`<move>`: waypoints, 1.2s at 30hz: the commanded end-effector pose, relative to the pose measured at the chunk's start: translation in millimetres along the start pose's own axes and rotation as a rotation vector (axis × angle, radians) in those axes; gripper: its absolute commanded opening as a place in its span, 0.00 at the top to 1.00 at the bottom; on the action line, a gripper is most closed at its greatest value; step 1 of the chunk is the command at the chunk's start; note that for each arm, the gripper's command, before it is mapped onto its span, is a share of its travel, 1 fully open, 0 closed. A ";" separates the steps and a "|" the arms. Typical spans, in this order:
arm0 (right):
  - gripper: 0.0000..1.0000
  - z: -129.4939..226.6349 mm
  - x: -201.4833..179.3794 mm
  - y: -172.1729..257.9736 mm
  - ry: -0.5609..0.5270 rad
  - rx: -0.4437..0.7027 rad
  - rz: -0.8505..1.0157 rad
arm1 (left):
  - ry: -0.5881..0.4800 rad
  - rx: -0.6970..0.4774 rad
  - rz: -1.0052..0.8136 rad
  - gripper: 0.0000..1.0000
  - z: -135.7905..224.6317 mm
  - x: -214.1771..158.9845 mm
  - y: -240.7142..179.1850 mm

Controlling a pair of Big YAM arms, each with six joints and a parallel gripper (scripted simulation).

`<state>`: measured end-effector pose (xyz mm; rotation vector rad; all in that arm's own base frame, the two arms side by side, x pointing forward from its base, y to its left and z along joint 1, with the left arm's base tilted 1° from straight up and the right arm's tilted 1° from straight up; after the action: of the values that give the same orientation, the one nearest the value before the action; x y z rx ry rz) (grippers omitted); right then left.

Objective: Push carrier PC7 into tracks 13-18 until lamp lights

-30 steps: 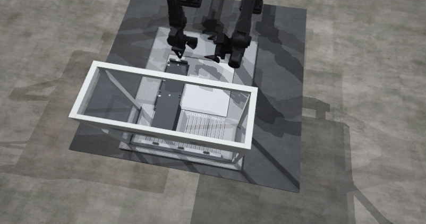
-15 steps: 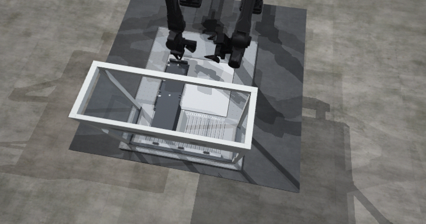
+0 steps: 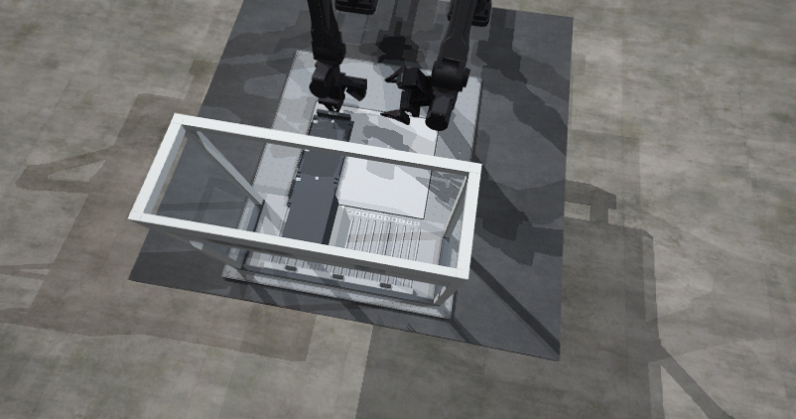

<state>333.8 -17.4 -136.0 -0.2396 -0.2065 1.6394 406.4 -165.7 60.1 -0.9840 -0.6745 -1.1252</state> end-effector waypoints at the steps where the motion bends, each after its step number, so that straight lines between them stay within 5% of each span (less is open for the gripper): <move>1: 1.00 -8.5 0.4 -44.1 0.003 -0.072 0.002 | -0.019 0.065 0.032 0.00 -0.5 12.2 28.7; 36: 1.00 -15.6 -1.4 -69.6 0.003 -0.074 0.001 | -0.033 0.094 0.037 0.00 2.6 19.6 32.0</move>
<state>335.0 -17.4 -135.8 -0.2055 -0.1762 1.6429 434.1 -166.1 60.4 -0.9428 -0.7011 -1.0212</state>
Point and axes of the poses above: on each arm, the point where the finger pads meet when closed, its own z axis back along the fingers, its own y axis across the jaws, x = y × z, the point moved 2 cm from there along z, back along the fingers, and after that the axes turned 5 degrees about z, right-handed, at the moved point
